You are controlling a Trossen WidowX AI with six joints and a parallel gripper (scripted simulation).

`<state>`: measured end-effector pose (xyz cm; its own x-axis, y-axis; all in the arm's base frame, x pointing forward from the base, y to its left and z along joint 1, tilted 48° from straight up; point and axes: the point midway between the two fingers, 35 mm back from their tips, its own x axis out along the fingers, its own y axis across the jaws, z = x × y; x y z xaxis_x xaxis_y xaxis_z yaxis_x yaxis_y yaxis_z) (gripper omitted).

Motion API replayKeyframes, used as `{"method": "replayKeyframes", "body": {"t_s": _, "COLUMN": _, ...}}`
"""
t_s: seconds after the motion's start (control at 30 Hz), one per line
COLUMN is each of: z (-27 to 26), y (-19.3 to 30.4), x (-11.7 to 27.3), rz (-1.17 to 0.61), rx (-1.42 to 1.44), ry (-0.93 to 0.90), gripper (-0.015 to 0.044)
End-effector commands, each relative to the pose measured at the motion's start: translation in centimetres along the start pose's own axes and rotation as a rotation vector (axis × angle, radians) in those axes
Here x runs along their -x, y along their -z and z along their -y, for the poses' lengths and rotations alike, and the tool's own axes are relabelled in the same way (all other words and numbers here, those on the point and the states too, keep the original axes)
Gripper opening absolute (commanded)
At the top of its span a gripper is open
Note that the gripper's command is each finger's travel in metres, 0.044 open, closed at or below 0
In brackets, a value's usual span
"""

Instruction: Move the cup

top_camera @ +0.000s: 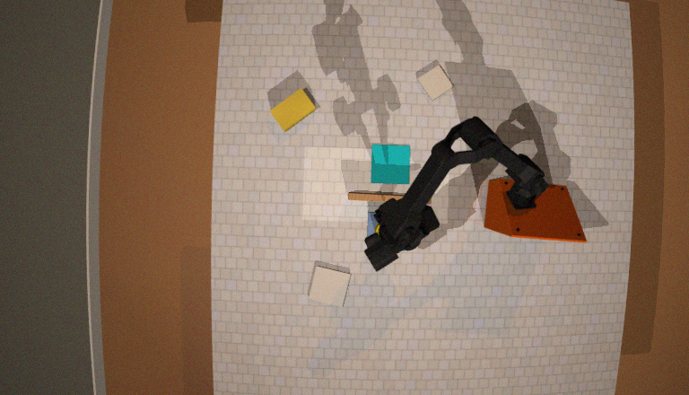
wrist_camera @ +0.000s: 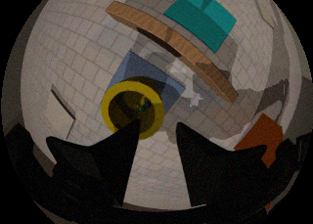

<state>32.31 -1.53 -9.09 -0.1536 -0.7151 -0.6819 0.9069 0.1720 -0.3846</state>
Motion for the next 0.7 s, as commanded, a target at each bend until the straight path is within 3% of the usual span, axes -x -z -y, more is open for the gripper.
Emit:
{"method": "replayKeyframes", "body": {"t_s": 0.0, "z": 0.1, "y": 0.0, "x": -0.7, "rz": 0.005, "rx": 0.007, "ry": 0.002, "gripper": 0.0167}}
{"method": "replayKeyframes", "body": {"t_s": 0.67, "z": 0.1, "y": -0.1, "x": -4.0, "rz": 0.007, "rx": 0.007, "ry": 0.003, "gripper": 0.0167}}
